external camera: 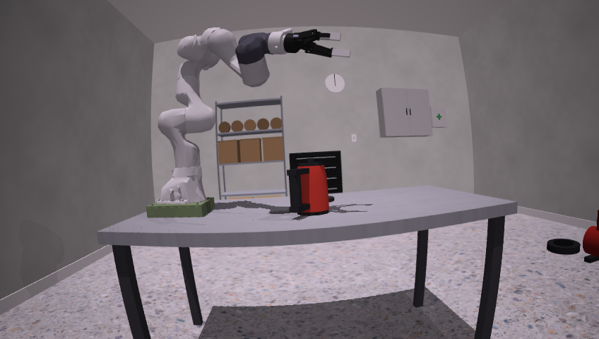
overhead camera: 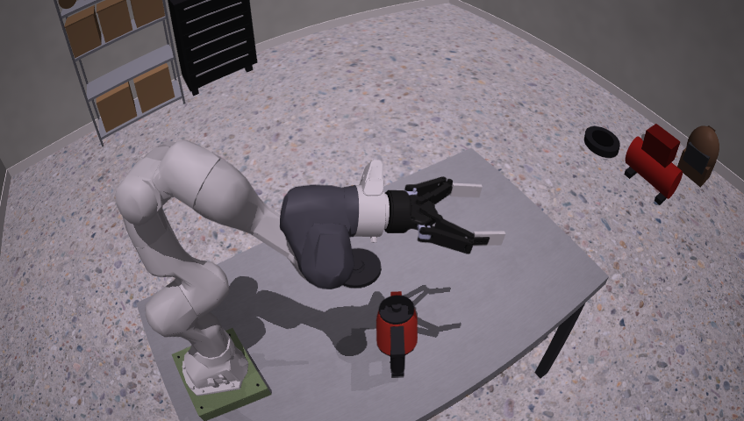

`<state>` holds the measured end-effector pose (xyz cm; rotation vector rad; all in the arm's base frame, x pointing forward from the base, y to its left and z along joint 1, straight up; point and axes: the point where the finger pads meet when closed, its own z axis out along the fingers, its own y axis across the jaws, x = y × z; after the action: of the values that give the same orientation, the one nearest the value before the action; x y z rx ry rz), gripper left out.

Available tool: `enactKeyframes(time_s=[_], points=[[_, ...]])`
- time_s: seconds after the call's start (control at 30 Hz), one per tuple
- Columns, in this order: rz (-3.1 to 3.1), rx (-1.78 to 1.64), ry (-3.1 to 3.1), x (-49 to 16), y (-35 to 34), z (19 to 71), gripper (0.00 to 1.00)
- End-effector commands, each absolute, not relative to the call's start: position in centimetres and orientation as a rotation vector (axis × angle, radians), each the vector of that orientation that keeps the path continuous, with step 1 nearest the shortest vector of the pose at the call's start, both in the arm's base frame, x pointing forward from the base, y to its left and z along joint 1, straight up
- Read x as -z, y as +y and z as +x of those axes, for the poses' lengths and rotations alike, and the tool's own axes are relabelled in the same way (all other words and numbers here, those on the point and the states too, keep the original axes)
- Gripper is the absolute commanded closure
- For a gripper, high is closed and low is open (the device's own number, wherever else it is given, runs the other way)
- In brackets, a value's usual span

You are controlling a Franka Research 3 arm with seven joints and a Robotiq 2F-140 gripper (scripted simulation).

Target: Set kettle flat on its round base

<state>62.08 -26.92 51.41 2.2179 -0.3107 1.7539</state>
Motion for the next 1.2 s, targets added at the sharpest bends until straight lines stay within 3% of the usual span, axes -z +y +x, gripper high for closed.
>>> enactKeyframes(time_s=[0.0,0.53,0.57,1.17], points=[[2.218,-1.754,-0.311,-51.4,-26.9,62.1,0.0],[2.218,-1.754,-0.311,-51.4,-26.9,62.1,0.0],[2.218,-1.754,-0.311,-51.4,-26.9,62.1,0.53],[2.227,-1.707,-0.483,-50.5,-29.2,62.0,0.53]])
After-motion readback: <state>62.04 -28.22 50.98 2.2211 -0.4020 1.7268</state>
